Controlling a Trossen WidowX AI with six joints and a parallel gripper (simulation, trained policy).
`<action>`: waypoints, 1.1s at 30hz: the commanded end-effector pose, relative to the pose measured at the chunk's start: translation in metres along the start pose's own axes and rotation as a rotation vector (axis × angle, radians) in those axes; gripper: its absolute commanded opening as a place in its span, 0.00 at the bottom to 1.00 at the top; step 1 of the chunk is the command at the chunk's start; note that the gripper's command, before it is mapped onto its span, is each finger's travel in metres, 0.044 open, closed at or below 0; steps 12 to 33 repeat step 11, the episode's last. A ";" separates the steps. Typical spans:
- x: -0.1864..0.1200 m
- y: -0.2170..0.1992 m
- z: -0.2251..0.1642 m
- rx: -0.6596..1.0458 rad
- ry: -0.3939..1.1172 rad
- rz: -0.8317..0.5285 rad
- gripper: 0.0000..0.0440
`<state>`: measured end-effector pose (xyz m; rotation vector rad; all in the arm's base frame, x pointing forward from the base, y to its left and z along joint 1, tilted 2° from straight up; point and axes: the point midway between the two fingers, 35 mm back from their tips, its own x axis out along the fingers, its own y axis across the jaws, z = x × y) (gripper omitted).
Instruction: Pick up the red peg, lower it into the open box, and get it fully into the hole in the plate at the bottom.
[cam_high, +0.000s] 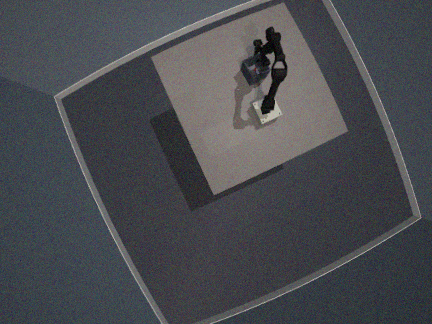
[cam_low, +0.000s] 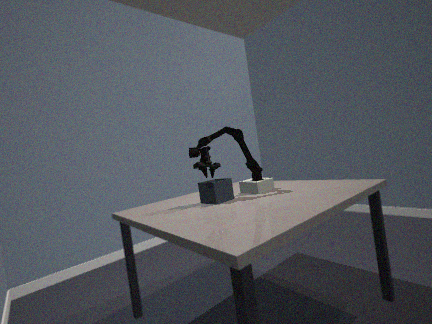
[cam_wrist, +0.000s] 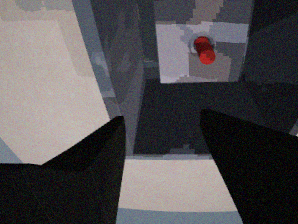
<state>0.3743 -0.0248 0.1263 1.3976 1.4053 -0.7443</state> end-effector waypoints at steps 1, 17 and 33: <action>-0.006 0.004 0.002 -0.012 0.009 0.019 0.42; -0.025 0.019 0.012 -0.082 0.009 0.093 0.36; -0.025 0.019 0.012 -0.082 0.009 0.093 0.36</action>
